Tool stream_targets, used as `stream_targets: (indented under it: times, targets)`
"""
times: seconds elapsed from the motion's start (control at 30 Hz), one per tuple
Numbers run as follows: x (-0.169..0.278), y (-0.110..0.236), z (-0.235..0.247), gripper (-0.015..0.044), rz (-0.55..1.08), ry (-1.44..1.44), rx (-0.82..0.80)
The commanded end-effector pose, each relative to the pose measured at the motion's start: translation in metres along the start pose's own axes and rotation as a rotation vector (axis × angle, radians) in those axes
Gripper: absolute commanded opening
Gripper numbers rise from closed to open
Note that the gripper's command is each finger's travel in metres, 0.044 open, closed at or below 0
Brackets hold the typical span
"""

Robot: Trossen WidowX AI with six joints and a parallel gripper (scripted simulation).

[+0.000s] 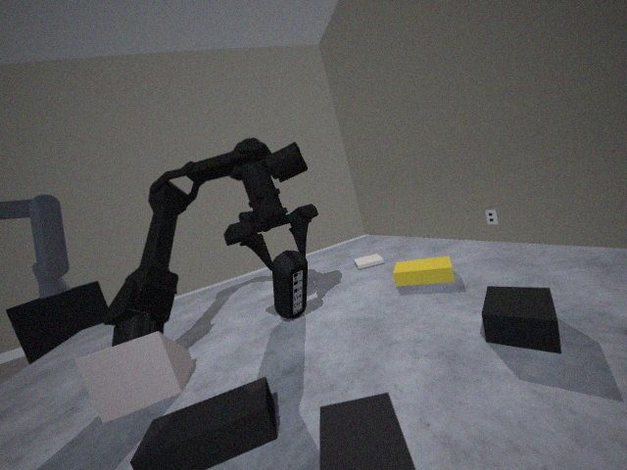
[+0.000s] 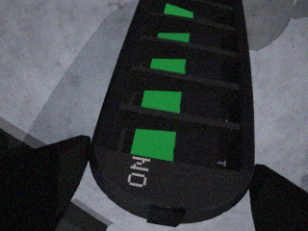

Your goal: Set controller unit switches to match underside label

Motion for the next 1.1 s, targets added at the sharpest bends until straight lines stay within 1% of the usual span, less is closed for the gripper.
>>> stream_targets:
  times: [0.0,1.07]
  targets:
    - [-0.007,0.002,0.001,0.0335,0.002,-0.002,0.002]
    - [-0.036,0.011,0.006,0.0337,0.051,-0.003,0.009]
Point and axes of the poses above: the point midway between the two fingers, 35 mm back from their tips, its own y axis back along the fingers, its own z axis across the jaws, x = y × z, the point moved 6 cm from there along y, back along the fingers, and after that the axes turned 9 degrees about -y, right-handed, at the moved point
